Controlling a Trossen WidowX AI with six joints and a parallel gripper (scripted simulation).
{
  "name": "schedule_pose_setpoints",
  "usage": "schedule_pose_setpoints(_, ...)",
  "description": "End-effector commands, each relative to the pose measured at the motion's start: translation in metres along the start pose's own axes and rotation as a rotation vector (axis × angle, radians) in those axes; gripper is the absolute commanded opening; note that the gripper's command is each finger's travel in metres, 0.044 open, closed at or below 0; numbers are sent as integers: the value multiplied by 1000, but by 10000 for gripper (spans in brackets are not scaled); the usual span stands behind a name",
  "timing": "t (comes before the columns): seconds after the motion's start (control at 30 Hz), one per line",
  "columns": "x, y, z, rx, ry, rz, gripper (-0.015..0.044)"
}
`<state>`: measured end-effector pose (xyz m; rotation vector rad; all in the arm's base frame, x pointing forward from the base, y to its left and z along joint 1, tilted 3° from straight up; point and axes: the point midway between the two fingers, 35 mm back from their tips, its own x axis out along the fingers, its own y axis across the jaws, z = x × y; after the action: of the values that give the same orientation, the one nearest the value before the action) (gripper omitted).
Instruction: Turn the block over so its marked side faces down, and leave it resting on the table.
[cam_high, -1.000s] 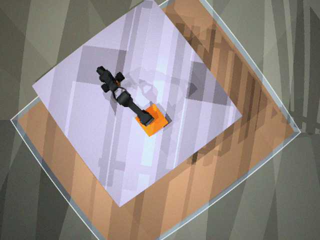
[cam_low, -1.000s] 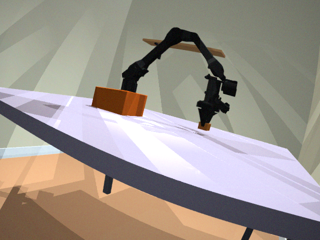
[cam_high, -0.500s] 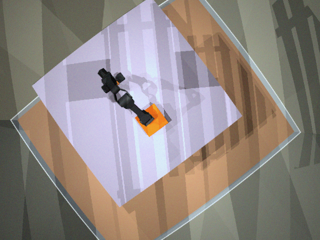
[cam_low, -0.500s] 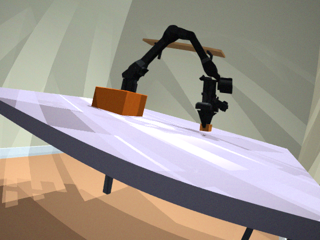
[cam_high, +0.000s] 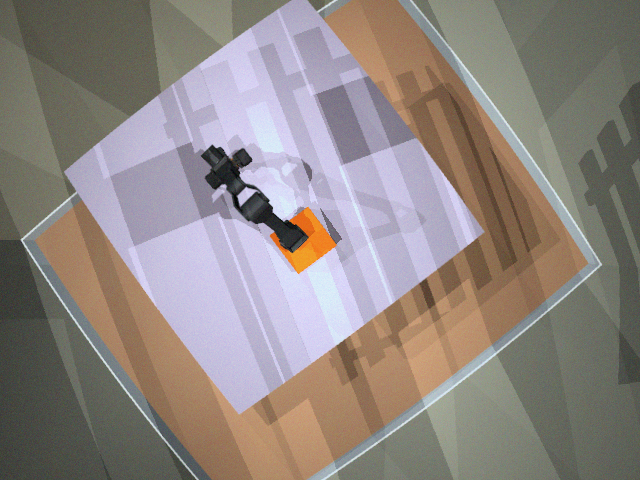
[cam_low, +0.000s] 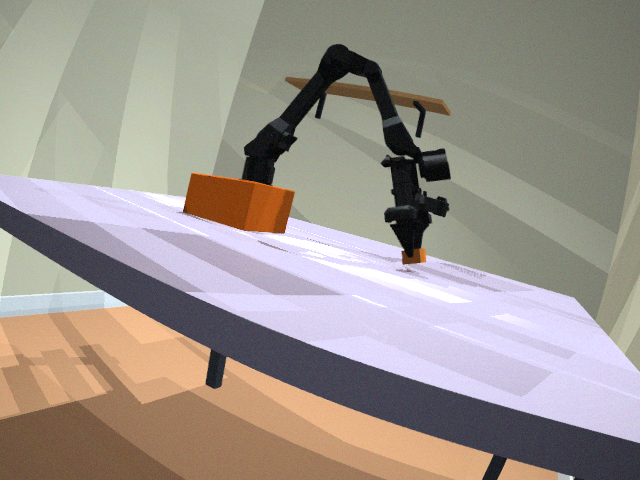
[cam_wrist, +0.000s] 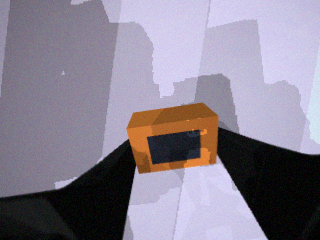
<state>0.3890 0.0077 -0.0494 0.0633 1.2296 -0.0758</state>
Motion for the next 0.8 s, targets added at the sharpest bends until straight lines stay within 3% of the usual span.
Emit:
schedule_pose_setpoints(0.0, -3, 0, 0, 5, -73, -4, 0)
schedule_pose_setpoints(0.43, -8, -1, -4, 10, -187, -2, 0)
schedule_pose_setpoints(0.77, 14, 1, -1, 4, -325, -4, 0)
